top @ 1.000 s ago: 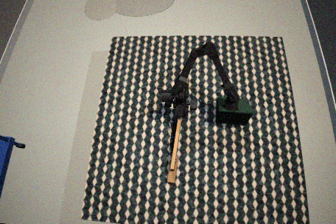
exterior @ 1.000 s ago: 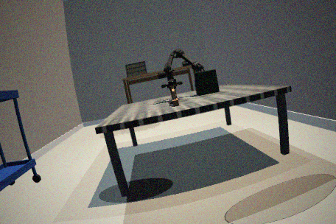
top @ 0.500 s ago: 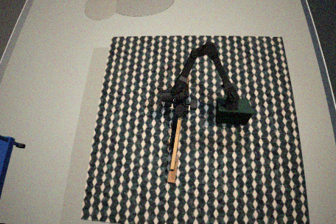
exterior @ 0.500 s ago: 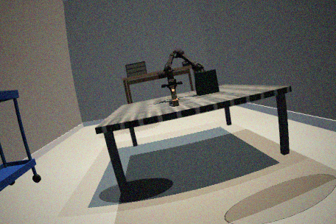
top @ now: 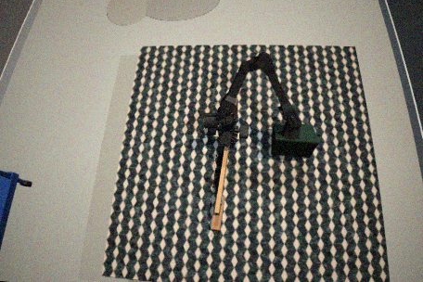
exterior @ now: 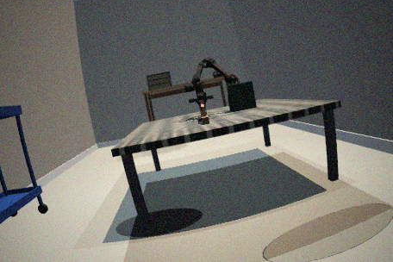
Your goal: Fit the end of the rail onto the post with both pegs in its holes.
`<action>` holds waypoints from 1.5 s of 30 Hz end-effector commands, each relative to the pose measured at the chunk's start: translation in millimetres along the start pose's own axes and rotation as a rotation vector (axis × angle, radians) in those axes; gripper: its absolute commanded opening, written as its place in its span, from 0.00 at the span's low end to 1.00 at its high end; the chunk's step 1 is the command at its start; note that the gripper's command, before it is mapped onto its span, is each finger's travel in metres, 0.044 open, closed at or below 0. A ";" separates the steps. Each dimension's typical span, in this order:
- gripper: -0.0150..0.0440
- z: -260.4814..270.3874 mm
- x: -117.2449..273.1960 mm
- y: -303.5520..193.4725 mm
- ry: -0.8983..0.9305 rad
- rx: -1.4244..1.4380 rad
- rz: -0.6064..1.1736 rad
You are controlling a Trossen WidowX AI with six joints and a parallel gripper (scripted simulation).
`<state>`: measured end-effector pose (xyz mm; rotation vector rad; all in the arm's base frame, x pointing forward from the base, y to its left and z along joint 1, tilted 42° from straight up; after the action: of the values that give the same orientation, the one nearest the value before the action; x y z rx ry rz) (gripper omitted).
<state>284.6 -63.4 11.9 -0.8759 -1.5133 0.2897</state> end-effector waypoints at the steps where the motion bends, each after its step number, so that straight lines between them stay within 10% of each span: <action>1: 0.25 -0.2 0.5 -1.2 -0.001 0.004 -0.003; 45: 0.25 -3.4 1.0 -14.0 -0.001 0.004 -0.002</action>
<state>283.2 -72.4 21.2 -0.8735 -1.5119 0.2884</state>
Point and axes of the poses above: the point midway between the two fingers, 35 mm back from their tips, its own x axis back along the fingers, its own z axis across the jaws, y = z × x, the point moved 8 cm from there along x, back along the fingers, and after that the axes turned 11 degrees about -x, right-handed, at the moved point
